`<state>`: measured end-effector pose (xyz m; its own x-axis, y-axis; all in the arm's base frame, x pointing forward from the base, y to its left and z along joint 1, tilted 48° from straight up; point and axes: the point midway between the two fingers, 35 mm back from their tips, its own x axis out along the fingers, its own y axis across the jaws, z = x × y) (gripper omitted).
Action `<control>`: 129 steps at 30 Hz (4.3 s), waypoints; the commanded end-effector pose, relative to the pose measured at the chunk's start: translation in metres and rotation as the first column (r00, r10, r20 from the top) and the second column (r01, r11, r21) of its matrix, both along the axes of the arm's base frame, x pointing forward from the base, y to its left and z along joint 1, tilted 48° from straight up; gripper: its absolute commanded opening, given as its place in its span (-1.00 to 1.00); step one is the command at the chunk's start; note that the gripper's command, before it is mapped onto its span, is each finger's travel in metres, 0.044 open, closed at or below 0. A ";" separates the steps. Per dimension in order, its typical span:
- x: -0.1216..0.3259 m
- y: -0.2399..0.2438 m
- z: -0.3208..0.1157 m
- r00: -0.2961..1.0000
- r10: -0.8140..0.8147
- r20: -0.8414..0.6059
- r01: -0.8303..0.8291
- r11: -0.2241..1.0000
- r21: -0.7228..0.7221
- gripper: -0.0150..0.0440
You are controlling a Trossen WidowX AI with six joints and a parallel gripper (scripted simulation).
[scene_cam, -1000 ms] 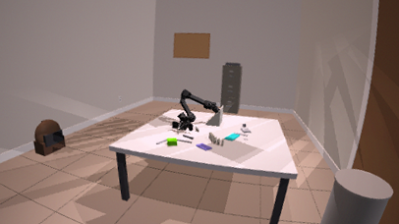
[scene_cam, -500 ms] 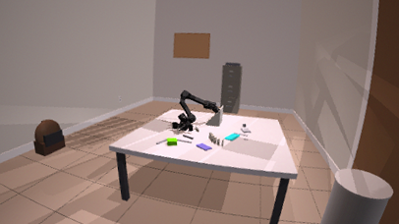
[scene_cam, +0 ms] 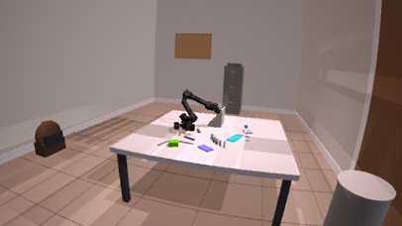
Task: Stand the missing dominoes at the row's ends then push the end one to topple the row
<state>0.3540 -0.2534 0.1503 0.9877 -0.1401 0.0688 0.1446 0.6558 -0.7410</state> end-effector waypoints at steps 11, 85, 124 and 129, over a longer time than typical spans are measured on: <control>0.065 0.038 0.011 0.988 -0.027 -0.152 0.029 1.000 0.010 1.00; 0.028 -0.006 0.007 -0.166 -0.685 -0.709 -0.523 0.671 -0.526 0.64; 0.044 0.130 0.057 -0.147 -0.660 -0.737 -0.377 0.726 -0.575 -0.13; 0.049 0.181 0.001 -0.110 -0.628 -0.770 -0.092 0.778 -0.621 -0.13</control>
<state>0.4010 -0.1091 0.1971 -0.0163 -0.7400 -0.6724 -0.9084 0.2919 -0.2993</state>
